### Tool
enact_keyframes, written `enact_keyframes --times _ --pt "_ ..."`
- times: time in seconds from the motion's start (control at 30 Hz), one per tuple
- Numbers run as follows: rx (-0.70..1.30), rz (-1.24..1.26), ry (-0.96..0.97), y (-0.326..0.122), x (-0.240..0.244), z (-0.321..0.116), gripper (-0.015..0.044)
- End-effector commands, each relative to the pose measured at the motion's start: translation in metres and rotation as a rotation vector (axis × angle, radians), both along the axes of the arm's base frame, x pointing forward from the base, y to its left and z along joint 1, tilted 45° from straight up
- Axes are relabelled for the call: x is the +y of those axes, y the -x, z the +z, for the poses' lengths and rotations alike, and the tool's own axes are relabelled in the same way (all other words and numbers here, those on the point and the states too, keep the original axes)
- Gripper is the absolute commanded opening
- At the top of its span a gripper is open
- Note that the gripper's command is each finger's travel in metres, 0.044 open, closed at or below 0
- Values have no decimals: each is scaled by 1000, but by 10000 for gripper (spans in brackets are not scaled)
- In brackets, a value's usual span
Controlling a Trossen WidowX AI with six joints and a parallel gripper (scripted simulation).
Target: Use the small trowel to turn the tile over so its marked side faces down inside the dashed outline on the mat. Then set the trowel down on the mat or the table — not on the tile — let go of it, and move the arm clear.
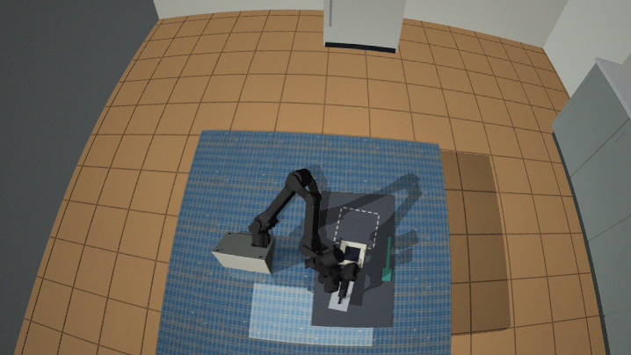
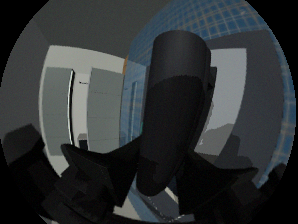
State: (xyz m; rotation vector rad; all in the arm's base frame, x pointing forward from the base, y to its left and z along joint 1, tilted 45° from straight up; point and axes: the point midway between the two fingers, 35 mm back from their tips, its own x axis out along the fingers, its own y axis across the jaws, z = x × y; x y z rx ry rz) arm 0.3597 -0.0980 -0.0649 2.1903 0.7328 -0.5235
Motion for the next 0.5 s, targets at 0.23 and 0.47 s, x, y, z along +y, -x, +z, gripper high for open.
enact_keyframes --times 0.23,0.47 --pt "-27 5 20 -3 2 0 0" --pt "-27 5 20 -5 8 -9 0"
